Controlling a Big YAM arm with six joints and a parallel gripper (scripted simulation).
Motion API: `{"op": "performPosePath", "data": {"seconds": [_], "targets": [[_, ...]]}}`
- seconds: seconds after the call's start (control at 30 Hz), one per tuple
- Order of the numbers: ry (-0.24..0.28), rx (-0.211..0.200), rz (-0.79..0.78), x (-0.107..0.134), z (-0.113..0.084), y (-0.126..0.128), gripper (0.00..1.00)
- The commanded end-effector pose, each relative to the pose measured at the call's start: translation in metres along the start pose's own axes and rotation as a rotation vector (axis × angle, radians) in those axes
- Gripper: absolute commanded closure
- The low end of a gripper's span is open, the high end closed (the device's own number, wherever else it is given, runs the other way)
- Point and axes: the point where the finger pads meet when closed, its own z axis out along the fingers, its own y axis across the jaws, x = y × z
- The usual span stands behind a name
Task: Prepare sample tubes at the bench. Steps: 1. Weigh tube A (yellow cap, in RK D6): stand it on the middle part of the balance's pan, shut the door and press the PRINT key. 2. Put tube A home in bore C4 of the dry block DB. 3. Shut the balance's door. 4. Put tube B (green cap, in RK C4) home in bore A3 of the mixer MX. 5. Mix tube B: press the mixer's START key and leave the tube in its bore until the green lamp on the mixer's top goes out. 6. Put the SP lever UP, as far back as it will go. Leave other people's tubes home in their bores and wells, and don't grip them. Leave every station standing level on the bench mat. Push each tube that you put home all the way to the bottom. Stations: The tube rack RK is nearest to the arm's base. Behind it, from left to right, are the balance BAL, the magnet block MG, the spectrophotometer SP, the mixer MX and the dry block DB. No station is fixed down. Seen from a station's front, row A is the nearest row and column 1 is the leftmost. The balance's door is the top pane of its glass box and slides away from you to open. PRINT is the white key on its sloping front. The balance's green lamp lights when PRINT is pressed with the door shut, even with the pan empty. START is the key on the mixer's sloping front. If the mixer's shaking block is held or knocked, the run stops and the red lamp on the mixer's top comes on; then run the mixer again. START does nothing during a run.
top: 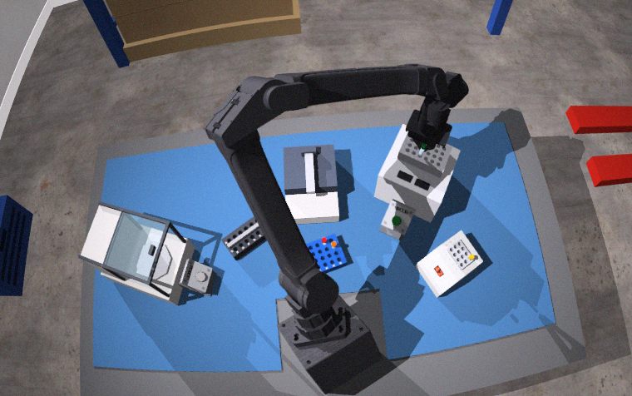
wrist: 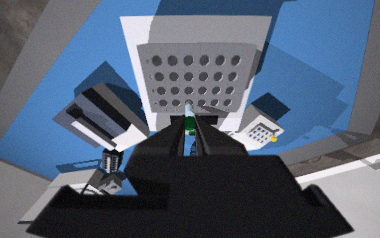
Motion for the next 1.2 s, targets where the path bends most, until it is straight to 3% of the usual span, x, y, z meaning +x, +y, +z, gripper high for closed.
{"op": "performPosePath", "data": {"seconds": [0.0, 0.17, 0.2, 0.53, 1.17], "targets": [[-0.007, 0.003, -0.008, -0.008, 0.006, 0.003, 0.91], [0.001, 0.0, -0.003, -0.003, 0.01, 0.003, 0.91], [-0.028, 0.011, -0.006, -0.015, -0.001, -0.002, 0.91], [0.006, -0.001, 0.0, -0.002, 0.018, 0.002, 0.91], [-0.006, 0.002, -0.007, -0.002, 0.012, 0.005, 0.91]]}}
